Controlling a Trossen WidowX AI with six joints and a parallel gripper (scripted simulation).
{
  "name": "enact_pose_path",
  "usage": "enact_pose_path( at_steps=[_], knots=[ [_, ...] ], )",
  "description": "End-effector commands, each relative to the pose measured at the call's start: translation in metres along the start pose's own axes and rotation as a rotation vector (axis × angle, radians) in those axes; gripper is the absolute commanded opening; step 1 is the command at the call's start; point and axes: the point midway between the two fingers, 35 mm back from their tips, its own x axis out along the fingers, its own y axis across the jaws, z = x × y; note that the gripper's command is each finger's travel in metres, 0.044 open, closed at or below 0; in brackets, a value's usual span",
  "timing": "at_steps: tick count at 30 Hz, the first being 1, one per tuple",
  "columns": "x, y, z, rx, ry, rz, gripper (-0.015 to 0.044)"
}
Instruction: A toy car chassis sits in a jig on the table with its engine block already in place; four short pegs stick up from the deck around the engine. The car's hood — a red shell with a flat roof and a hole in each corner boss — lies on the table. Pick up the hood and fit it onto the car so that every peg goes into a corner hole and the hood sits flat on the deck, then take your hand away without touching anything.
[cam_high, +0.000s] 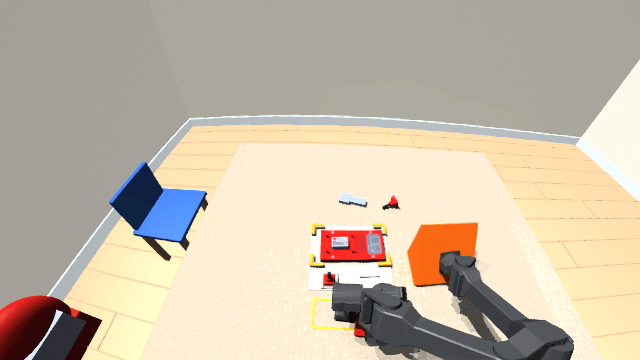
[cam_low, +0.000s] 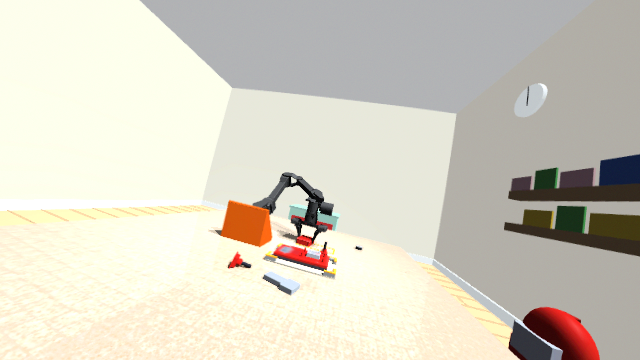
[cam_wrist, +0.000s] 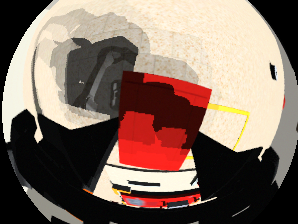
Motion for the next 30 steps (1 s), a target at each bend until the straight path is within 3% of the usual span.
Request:
enact_pose_path(
  at_steps=[1, 5, 30],
  knots=[
    [-0.006, -0.001, 0.000, -0.002, 0.000, -0.005, 0.0091],
    [-0.017, -0.001, 0.000, -0.002, 0.001, -0.005, 0.0000],
    [-0.096, -0.001, -0.001, 0.000, 0.004, -0.003, 0.0000]
  ],
)
